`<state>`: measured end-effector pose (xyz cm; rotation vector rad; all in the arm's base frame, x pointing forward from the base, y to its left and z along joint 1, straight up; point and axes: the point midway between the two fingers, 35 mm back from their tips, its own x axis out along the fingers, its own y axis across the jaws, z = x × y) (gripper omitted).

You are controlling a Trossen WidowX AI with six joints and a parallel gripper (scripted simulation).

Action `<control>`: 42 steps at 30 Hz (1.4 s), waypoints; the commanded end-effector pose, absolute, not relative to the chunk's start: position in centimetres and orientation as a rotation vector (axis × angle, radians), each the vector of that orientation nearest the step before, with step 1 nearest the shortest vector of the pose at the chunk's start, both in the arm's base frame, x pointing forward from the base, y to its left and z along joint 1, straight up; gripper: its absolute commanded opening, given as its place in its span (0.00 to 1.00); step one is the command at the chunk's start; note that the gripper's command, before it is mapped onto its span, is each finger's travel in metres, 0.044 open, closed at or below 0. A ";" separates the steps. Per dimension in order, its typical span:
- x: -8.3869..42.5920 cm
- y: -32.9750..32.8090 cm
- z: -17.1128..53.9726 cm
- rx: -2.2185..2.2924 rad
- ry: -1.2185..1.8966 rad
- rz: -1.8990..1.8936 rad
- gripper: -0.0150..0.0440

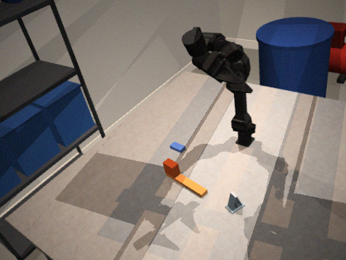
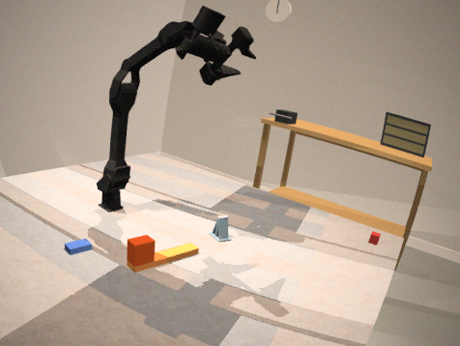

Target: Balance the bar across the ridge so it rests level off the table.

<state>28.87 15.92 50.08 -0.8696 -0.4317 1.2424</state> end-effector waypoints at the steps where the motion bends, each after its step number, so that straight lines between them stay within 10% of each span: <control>1: 32.4 14.0 46.4 -0.907 -0.250 1.163 0.79; 17: 38.7 3.6 31.4 -1.030 0.449 0.990 0.79; 42: 33.0 -9.4 17.6 -1.111 1.262 1.071 0.79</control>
